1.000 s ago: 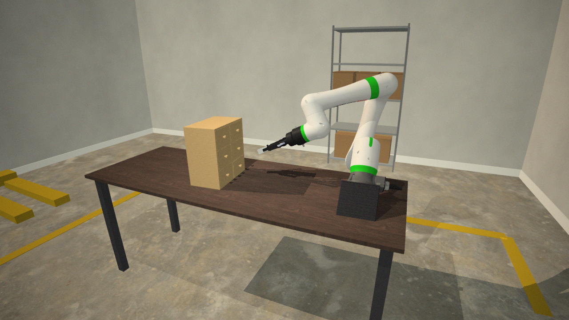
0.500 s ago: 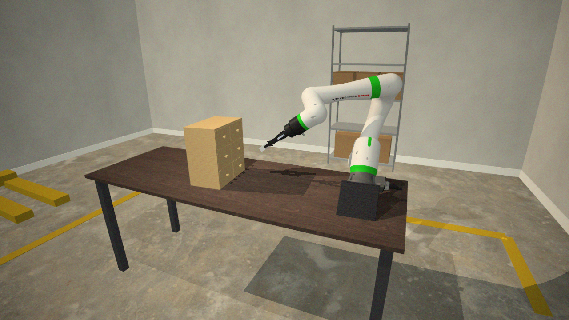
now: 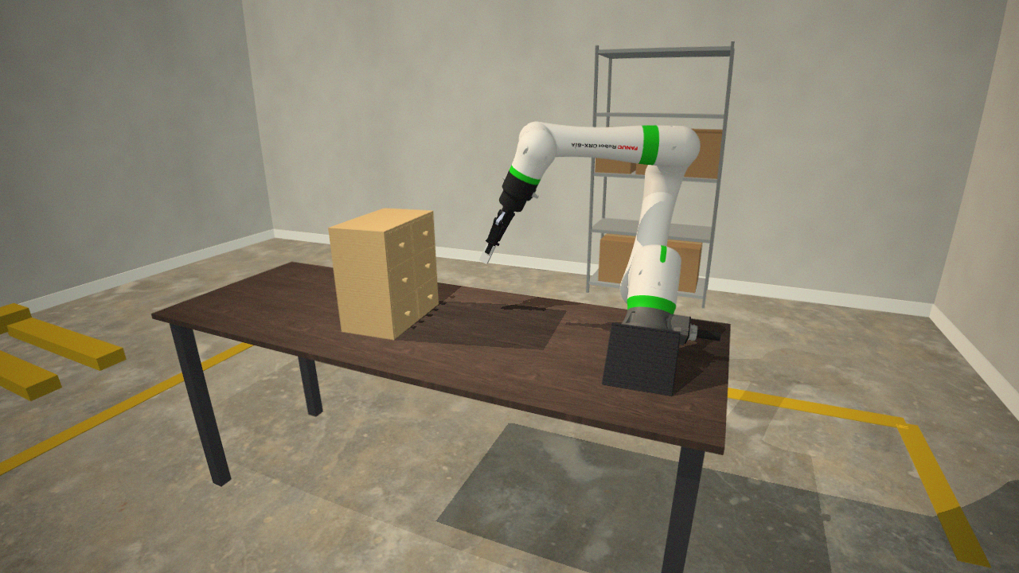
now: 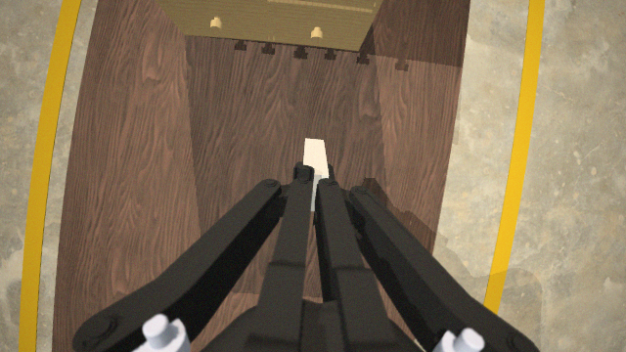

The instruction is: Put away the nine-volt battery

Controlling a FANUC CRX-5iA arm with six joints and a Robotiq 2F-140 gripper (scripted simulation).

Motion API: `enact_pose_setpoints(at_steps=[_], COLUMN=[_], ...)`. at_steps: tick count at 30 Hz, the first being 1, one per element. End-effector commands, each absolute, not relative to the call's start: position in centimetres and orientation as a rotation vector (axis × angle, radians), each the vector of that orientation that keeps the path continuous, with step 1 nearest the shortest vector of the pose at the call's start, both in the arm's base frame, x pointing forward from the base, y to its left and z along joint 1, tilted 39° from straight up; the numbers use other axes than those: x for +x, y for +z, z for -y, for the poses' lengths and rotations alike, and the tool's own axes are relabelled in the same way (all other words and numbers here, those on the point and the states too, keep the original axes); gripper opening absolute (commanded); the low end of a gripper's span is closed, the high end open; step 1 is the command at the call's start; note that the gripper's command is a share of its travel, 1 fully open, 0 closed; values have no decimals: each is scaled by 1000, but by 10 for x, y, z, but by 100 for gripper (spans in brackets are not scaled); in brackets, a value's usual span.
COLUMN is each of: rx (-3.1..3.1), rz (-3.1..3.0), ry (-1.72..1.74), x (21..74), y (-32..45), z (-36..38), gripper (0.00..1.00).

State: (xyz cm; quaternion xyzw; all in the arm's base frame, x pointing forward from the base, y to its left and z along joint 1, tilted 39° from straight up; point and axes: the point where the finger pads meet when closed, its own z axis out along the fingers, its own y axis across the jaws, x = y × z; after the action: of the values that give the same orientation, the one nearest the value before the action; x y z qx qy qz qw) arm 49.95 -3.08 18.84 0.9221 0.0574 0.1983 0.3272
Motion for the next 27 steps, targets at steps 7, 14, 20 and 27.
enact_pose_setpoints(at_steps=[7,14,20,27], rx=[2465,2467,2467,2467], rz=[-7,25,41,42], ry=[93,0,-44,-47], x=[471,465,462,461], y=[211,216,219,219], z=[9,5,3,3], gripper=[0,0,0,0])
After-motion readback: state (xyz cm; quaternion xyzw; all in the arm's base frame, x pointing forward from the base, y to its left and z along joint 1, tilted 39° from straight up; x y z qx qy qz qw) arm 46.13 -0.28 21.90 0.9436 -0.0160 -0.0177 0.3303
